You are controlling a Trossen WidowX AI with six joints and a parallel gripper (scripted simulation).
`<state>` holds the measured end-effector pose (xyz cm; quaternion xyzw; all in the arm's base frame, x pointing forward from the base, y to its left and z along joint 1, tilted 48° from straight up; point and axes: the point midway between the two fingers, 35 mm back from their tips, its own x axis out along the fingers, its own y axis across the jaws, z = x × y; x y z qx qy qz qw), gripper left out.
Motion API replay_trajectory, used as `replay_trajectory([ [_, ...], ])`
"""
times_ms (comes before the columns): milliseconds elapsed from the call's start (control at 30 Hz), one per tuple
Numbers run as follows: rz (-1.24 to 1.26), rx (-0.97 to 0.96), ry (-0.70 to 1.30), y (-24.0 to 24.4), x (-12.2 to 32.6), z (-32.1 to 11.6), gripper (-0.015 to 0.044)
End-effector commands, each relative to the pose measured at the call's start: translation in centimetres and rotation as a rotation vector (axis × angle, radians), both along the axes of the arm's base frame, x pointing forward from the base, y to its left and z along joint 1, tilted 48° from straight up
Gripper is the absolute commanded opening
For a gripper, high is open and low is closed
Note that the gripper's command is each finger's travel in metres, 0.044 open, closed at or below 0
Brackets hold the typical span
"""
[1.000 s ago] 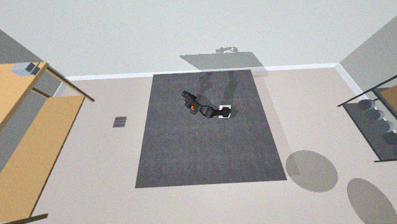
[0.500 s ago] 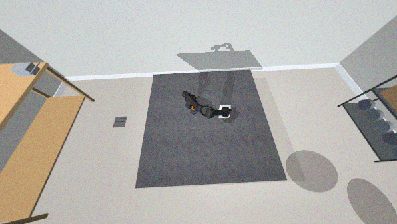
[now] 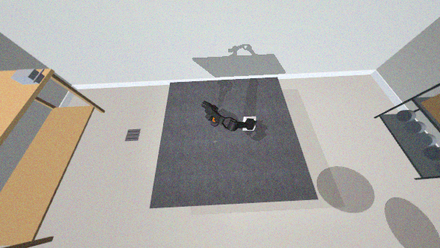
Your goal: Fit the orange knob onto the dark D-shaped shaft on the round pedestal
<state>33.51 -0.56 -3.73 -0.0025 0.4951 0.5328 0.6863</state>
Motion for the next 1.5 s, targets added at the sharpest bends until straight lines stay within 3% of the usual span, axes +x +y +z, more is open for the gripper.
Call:
replay_trajectory([
  [0,-0.001,0.003,-0.001,0.06,0.05,-0.02,0.0],
  [467,0.005,0.004,-0.008,-0.37,0.31,0.25,0.0],
  [700,0.141,0.015,-0.154,-0.34,0.46,0.13,0.0],
  [1467,0.141,0.015,-0.154,0.07,0.03,0.04,0.0],
])
